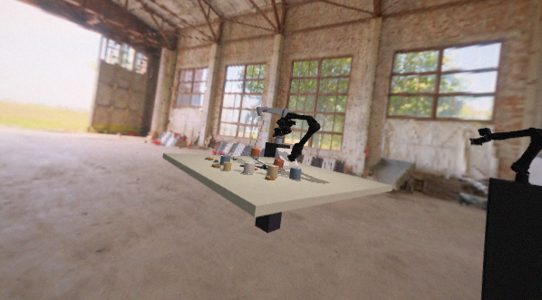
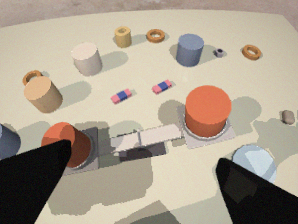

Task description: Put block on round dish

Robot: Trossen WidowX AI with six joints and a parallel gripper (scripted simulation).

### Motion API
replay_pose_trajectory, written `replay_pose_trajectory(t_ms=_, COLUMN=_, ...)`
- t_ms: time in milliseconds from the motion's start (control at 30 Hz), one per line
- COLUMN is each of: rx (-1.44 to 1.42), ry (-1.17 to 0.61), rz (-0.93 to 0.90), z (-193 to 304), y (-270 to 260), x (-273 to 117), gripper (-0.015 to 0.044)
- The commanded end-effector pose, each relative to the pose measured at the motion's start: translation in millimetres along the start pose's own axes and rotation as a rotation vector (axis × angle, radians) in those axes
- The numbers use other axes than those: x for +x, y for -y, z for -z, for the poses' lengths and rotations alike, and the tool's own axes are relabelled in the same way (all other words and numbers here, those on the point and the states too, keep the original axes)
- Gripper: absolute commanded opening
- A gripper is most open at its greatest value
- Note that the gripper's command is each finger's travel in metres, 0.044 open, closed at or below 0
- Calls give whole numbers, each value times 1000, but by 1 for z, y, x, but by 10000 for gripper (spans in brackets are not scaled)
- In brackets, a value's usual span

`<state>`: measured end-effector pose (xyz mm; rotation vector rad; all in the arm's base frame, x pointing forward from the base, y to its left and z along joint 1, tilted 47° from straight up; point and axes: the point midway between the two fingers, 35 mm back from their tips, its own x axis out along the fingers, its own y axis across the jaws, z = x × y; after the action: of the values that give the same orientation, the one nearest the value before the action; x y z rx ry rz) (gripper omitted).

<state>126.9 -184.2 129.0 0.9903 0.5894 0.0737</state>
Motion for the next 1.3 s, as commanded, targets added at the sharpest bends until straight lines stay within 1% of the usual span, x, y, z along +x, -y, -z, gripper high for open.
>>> replay_pose_trajectory(t_ms=0, rx=-125, ry=-36, rz=-49, z=8, y=1, x=9, gripper=440)
replay_pose_trajectory(t_ms=167, rx=-263, ry=-56, rz=-95, z=12, y=1, x=15, gripper=440)
replay_pose_trajectory(t_ms=400, rx=-251, ry=-70, rz=-98, z=12, y=0, x=17, gripper=440)
replay_pose_trajectory(t_ms=833, rx=96, ry=-314, rz=-62, z=10, y=-26, x=53, gripper=440)
replay_pose_trajectory(t_ms=1267, rx=460, ry=-506, rz=85, z=12, y=-58, x=90, gripper=440)
